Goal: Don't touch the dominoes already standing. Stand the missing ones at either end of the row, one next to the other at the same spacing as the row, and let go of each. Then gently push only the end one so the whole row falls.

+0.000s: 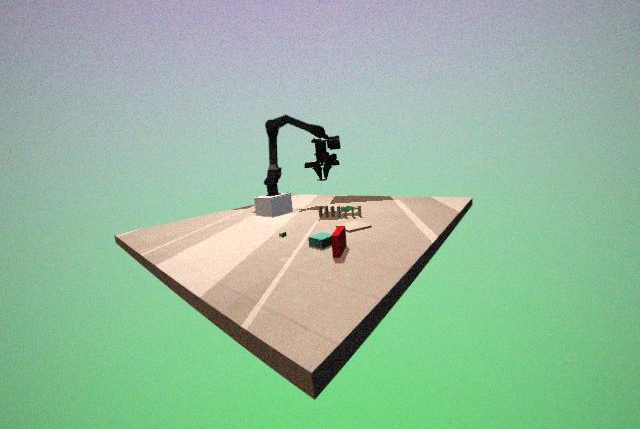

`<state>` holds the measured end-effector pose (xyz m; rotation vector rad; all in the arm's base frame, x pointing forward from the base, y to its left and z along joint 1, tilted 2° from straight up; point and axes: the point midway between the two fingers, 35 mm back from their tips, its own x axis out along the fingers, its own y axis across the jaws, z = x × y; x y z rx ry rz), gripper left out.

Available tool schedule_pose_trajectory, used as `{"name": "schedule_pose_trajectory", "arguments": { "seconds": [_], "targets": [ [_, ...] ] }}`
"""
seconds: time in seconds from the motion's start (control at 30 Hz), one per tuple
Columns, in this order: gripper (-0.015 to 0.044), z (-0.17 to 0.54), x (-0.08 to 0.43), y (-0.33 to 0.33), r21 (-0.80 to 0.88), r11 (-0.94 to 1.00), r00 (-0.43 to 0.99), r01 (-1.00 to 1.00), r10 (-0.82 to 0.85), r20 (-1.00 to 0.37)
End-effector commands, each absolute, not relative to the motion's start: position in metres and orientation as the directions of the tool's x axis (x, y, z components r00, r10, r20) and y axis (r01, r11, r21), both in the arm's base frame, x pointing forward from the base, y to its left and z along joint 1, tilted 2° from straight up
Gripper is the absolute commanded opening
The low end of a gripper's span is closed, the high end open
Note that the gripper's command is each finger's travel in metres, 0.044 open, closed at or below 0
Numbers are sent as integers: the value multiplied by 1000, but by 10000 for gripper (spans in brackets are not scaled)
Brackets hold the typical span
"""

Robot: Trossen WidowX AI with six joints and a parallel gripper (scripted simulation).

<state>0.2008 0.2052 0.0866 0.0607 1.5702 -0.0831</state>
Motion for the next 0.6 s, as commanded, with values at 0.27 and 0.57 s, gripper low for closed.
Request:
{"name": "schedule_pose_trajectory", "arguments": {
  "seconds": [0.27,0.57],
  "targets": [
    [107,60,190,200,-172,974,129,150,-191,-973],
    [107,41,189,192,-281,931,341,231,-348,-873]
  ]
}}
